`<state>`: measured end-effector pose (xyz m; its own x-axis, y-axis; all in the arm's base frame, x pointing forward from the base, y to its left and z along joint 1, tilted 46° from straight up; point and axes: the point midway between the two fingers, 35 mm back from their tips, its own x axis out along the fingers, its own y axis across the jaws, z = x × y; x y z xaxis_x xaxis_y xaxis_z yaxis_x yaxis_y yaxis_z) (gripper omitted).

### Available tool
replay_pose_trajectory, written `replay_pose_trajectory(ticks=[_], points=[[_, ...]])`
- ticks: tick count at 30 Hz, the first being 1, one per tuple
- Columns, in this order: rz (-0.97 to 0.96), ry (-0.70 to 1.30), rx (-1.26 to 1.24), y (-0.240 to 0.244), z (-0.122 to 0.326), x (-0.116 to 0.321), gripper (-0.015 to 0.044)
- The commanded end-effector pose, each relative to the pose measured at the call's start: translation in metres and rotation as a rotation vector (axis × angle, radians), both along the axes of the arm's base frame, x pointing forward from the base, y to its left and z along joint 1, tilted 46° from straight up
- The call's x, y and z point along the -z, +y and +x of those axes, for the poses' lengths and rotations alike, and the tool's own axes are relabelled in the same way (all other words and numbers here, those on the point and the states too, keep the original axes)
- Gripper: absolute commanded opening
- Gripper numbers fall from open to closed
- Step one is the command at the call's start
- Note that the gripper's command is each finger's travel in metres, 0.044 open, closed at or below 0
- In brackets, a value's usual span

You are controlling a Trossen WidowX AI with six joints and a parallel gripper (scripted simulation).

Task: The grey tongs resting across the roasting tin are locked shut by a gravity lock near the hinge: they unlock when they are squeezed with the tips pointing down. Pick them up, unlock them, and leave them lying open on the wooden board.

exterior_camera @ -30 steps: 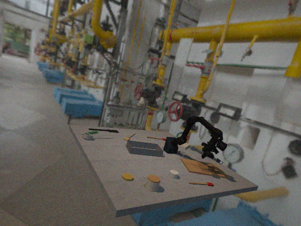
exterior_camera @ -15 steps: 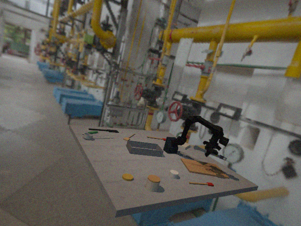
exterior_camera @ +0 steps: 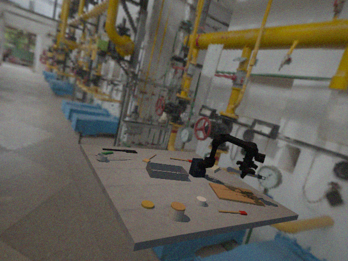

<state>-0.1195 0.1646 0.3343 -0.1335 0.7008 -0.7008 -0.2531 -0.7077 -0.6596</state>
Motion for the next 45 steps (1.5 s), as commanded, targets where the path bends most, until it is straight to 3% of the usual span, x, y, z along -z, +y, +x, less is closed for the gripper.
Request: replay_pose_trajectory(ticks=[1, 20, 45], points=[[0.017, 0.015, -0.003, -0.002, -0.001, -0.003, -0.015], [-0.128, 0.073, -0.075, -0.002, 0.002, 0.021, -0.015], [-0.227, 0.303, -0.273, -0.002, 0.001, 0.042, -0.015]])
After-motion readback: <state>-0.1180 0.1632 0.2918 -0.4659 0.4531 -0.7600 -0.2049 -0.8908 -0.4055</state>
